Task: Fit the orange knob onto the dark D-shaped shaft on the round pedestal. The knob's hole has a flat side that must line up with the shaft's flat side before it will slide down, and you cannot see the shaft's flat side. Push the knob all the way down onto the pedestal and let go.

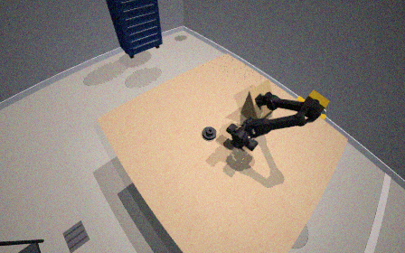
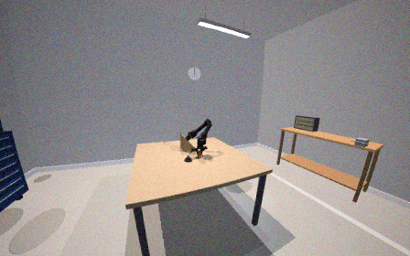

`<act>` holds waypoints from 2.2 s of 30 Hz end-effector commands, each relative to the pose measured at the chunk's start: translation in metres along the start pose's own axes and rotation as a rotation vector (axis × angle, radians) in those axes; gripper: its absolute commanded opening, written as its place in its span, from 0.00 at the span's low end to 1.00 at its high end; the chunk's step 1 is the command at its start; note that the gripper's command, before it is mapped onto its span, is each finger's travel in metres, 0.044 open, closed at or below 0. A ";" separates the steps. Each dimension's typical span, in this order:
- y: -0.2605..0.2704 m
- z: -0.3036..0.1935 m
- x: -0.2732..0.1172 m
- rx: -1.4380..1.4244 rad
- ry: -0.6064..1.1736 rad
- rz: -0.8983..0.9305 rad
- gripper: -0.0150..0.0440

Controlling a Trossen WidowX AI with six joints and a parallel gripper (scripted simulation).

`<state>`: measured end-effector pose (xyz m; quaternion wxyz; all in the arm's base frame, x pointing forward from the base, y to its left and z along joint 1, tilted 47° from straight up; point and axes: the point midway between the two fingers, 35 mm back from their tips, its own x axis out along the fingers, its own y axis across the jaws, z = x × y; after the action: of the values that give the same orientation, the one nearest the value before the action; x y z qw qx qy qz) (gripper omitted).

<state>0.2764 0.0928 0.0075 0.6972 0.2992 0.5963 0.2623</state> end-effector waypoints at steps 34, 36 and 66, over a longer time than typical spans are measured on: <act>-0.002 0.002 -0.139 0.004 0.003 -0.006 0.25; -0.006 0.005 -0.139 0.003 0.003 -0.007 0.25; -0.081 0.049 -0.122 0.006 0.001 -0.012 0.25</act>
<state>0.3025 -0.0485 0.0459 0.6968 0.2987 0.5986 0.2587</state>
